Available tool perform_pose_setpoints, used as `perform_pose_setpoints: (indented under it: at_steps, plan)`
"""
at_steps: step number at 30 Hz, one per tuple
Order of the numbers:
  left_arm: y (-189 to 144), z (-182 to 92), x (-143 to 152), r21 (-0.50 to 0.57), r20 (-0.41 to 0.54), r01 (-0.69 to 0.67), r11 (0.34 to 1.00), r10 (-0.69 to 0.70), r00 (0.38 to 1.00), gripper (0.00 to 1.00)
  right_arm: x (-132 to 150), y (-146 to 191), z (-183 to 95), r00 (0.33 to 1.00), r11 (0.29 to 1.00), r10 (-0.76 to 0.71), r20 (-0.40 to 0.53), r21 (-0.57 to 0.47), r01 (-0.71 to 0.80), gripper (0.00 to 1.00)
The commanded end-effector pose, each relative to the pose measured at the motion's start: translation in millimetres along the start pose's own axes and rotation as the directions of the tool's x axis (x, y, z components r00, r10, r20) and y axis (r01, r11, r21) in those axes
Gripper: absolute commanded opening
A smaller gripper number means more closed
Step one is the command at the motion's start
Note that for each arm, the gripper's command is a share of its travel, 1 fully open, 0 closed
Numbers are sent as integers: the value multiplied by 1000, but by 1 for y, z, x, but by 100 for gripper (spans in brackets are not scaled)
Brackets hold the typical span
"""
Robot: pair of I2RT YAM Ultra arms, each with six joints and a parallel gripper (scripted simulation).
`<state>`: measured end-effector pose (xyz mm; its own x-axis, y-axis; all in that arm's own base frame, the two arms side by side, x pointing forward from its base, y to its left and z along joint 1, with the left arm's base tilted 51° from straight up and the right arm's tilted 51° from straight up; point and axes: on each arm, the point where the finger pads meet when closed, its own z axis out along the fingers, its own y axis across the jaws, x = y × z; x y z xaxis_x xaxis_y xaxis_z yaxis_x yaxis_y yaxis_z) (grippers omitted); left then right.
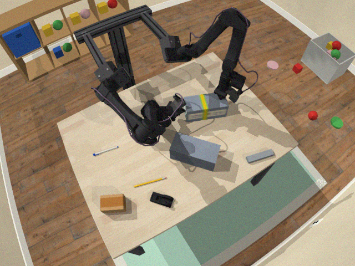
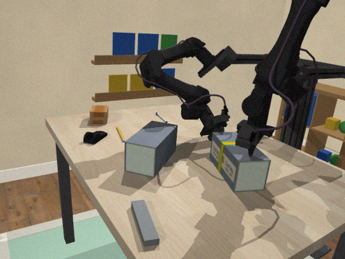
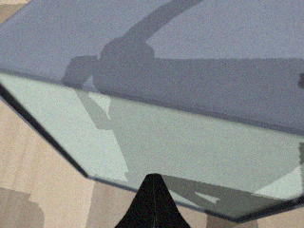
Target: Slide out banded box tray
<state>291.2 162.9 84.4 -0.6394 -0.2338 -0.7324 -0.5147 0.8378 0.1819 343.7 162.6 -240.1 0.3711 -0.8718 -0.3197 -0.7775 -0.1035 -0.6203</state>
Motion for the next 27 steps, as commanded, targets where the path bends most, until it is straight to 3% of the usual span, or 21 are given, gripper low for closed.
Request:
perform_pose_setpoints:
  at_steps: [1,27]
  plan:
    - [-11,11,48,49,-149,-38,998,45,988,1,-28,-37,6,994,994,-59,88,96,51,1]
    - [-11,11,48,50,-149,-38,998,45,988,1,-35,-45,6,991,991,-73,113,124,59,1]
